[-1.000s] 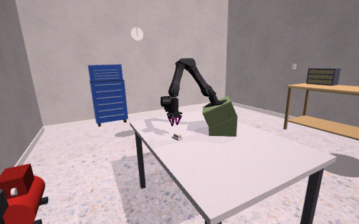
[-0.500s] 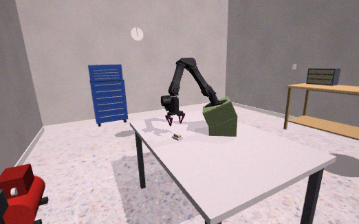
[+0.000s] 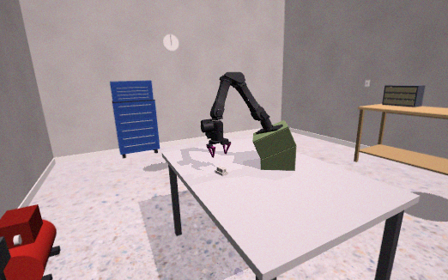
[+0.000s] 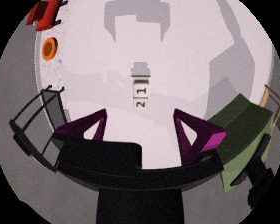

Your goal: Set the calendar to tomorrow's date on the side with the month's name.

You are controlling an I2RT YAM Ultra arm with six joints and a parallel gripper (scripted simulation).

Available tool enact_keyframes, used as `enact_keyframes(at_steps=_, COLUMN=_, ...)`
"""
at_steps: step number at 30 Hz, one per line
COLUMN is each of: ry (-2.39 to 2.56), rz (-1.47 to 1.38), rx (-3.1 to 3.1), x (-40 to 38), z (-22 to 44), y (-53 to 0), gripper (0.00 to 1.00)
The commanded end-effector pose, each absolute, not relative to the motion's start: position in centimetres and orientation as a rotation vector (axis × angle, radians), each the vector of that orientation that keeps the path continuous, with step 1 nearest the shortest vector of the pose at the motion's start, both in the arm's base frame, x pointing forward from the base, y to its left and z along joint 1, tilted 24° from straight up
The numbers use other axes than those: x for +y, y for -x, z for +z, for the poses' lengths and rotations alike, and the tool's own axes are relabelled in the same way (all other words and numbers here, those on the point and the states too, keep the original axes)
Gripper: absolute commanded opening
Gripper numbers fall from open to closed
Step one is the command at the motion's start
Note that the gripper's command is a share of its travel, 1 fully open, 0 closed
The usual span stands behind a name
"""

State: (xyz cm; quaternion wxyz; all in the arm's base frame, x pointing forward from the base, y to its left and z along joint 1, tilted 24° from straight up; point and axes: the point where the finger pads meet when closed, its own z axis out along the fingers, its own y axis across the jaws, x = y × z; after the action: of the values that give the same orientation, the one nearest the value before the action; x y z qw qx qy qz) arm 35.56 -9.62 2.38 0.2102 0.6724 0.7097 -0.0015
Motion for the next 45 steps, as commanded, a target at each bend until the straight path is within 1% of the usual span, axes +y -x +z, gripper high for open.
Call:
enact_keyframes(at_steps=1, ry=-1.862, rz=-0.006, rx=1.964, x=-9.6, z=3.0, y=-35.6, gripper=1.00)
enact_keyframes(at_steps=7, ry=-1.862, rz=-0.006, rx=1.964, x=-9.2, z=4.2, y=-35.3, gripper=1.00)
enact_keyframes(at_steps=17, ry=-1.862, rz=-0.005, rx=1.964, x=-7.8, z=8.5, y=-33.8, gripper=1.00)
enact_keyframes(at_steps=24, ry=-1.862, rz=-0.005, rx=1.964, x=-7.4, z=9.8, y=-33.4, gripper=1.00)
enact_keyframes(at_steps=45, ry=-1.863, rz=-0.005, rx=1.964, x=-7.3, z=10.1, y=-33.3, gripper=1.00)
